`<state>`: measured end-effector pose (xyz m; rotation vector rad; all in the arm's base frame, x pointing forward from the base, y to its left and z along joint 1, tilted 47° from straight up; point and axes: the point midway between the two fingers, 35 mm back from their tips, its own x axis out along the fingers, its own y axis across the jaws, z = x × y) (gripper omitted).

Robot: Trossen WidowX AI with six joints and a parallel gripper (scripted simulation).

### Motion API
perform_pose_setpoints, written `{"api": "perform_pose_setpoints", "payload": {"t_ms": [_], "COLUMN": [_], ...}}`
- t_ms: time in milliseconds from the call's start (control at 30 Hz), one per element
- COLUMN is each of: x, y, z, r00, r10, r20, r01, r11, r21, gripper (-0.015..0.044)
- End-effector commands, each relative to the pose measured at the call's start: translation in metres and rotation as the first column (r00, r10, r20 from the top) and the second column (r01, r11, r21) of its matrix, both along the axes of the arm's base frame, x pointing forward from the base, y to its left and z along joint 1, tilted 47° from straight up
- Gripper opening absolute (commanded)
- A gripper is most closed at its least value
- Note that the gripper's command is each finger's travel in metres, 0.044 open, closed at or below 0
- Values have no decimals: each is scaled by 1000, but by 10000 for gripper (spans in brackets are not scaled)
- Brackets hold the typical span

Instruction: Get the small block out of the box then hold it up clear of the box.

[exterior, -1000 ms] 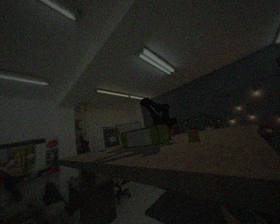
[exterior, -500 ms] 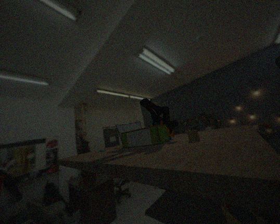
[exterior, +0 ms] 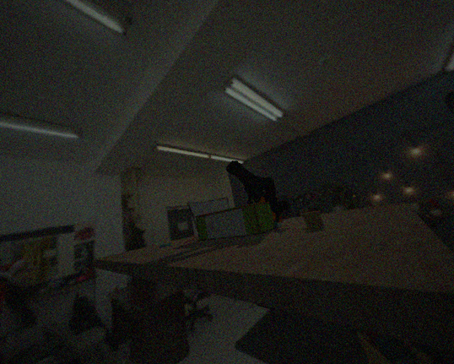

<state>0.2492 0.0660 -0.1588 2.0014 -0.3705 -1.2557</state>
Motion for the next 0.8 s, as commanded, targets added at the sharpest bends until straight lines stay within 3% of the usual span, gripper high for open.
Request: {"api": "perform_pose_setpoints", "payload": {"t_ms": [0, 200, 433, 533, 633, 767], "x": [-2, -2, -2, -2, -2, -3], "y": [-7, -13, -13, -13, -7, 7], "z": [-4, -8, -8, -8, -4, 8], "r00": [1000, 1000, 1000, 1000, 1000, 1000], "r10": [-1, -1, -1, -1, -1, -1], "r20": [-5, -4, -4, -4, -5, -6], "r01": [1, 1, 1, 1, 1, 1], "r11": [1000, 1000, 1000, 1000, 1000, 1000], "r21": [-11, -12, -12, -12, -10, -6], "gripper": [285, 285, 101, 81, 3, 0]}}
